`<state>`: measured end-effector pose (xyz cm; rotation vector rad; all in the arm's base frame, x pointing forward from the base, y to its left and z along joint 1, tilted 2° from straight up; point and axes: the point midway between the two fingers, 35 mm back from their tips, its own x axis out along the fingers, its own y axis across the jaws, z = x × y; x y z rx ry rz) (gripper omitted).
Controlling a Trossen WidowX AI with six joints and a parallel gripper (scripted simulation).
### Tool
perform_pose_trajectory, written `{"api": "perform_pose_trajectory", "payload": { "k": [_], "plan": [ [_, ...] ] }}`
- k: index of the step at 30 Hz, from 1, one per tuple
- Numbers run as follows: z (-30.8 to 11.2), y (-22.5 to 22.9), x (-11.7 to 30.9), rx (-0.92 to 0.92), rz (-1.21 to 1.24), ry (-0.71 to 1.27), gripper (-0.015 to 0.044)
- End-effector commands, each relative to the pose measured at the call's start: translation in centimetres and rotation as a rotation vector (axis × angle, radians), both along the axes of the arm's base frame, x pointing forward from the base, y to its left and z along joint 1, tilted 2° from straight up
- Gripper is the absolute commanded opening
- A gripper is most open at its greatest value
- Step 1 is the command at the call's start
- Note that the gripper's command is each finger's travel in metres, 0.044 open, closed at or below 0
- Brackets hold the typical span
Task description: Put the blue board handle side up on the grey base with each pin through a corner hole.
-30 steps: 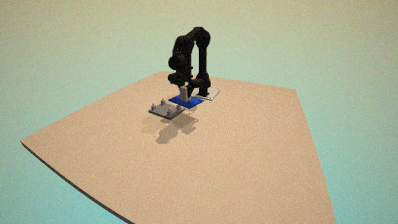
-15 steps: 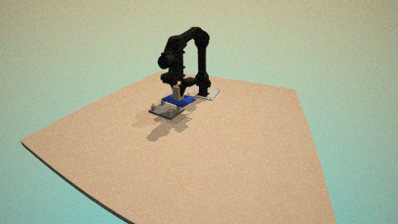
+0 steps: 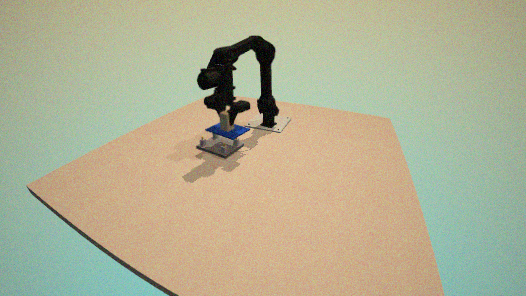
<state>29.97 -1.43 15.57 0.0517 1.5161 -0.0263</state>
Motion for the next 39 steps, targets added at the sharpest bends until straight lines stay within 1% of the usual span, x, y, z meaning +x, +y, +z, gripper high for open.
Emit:
{"api": "perform_pose_trajectory", "payload": {
  "k": [1, 17, 31, 39],
  "plan": [
    [0.1, -1.0, 0.1, 0.002, 0.01, -0.002, 0.0],
    [0.1, -4.9, -0.1, -0.002, 0.054, -0.003, 0.0],
    [-0.1, -4.5, -0.1, -0.005, 0.047, -0.001, 0.0],
    [-0.9, -5.0, -0.1, -0.006, 0.054, -0.001, 0.0]
  ]
}}
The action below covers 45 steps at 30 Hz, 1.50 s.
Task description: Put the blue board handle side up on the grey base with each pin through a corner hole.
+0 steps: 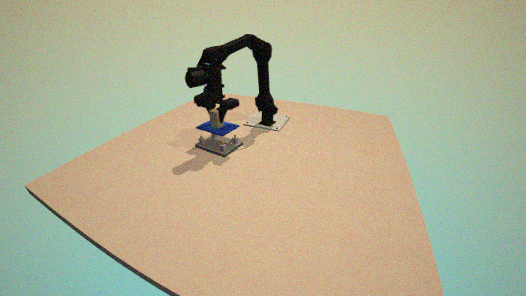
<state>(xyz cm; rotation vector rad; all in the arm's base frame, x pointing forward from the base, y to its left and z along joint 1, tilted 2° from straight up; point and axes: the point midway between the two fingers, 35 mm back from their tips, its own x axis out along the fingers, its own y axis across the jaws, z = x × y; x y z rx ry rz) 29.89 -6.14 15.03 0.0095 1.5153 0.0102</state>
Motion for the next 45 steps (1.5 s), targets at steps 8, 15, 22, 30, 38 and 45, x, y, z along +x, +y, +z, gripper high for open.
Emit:
{"api": "perform_pose_trajectory", "payload": {
  "k": [8, 15, 22, 30, 38, 45],
  "plan": [
    [-1.3, -0.4, 0.0, -0.001, 0.006, 0.001, 0.0],
    [-2.1, -0.2, 0.1, -0.001, 0.008, 0.001, 0.0],
    [-2.8, -0.1, 0.1, -0.001, 0.002, 0.001, 0.0],
    [-2.5, -0.2, 0.1, 0.0, 0.008, 0.001, 0.0],
    [-2.8, -0.2, 0.1, 0.0, 0.004, 0.001, 0.0],
    [-3.1, -0.2, 0.2, 0.0, -0.003, 0.001, 0.0]
  ]
}}
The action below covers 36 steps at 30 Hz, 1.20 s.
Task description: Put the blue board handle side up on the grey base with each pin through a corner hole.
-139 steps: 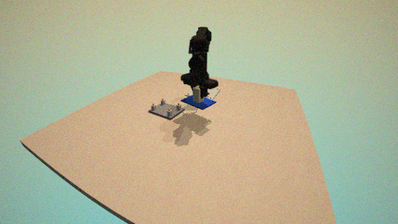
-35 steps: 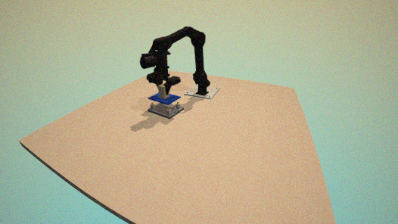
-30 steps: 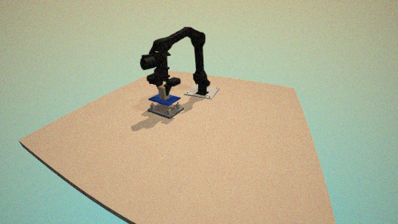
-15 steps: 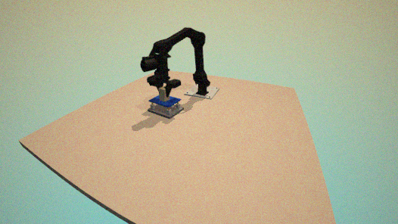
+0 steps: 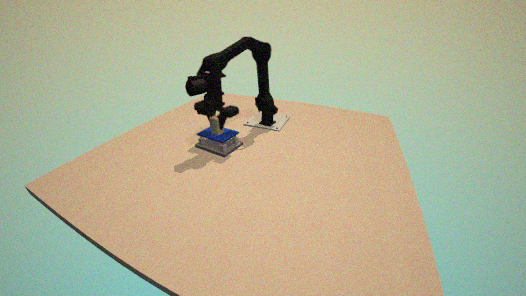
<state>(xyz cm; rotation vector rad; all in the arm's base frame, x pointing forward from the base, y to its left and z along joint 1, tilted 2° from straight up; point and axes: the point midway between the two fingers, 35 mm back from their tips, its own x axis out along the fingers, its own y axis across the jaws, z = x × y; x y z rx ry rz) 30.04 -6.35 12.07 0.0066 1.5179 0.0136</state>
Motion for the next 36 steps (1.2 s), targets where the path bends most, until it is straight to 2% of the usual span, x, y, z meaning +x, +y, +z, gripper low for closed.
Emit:
{"api": "perform_pose_trajectory", "payload": {
  "k": [1, 16, 32, 33, 36],
  "plan": [
    [-0.2, 0.0, 0.0, 0.0, -0.007, -0.002, 0.0],
    [-0.8, 0.0, 0.1, 0.0, -0.001, -0.002, 0.0],
    [-0.6, 0.0, 0.0, 0.0, -0.001, 0.0, 0.042],
    [-0.4, 0.0, 0.0, 0.0, -0.001, 0.0, 0.044],
    [0.7, 0.0, 0.0, 0.0, -0.001, 0.0, 0.044]
  ]
}}
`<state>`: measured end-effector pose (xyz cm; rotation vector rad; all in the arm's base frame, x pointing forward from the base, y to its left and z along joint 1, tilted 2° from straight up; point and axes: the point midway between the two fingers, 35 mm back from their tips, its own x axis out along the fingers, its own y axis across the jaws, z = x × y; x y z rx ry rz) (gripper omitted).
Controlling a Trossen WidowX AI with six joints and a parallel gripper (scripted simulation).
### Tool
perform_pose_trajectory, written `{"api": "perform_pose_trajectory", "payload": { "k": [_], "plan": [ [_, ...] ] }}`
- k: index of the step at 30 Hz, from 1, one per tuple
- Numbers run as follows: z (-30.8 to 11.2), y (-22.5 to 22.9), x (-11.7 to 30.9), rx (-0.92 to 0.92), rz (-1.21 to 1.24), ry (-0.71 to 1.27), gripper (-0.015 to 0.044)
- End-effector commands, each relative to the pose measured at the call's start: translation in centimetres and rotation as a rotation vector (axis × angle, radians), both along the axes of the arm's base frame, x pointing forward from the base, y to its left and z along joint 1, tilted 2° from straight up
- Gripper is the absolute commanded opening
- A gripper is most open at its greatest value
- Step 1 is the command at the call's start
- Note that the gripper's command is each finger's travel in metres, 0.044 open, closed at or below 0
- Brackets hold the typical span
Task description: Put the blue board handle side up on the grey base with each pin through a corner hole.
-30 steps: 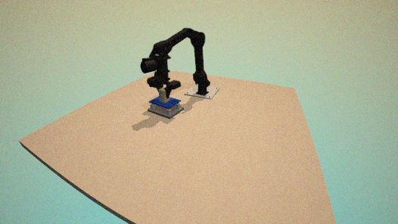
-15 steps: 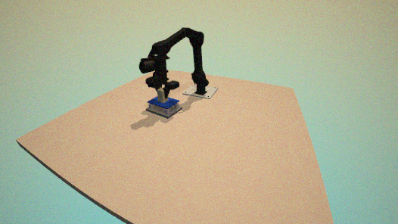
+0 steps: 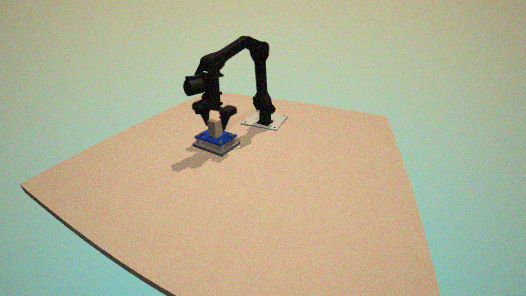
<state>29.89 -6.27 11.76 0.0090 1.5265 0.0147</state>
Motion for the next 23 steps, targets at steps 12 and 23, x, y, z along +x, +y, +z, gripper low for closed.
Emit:
{"api": "perform_pose_trajectory", "payload": {
  "k": [12, 23],
  "plan": [
    [5.2, -0.1, -0.2, -0.001, -0.001, -0.008, 0.044],
    [7.9, -0.1, -0.6, -0.002, -0.002, -0.007, 0.044]
  ]
}}
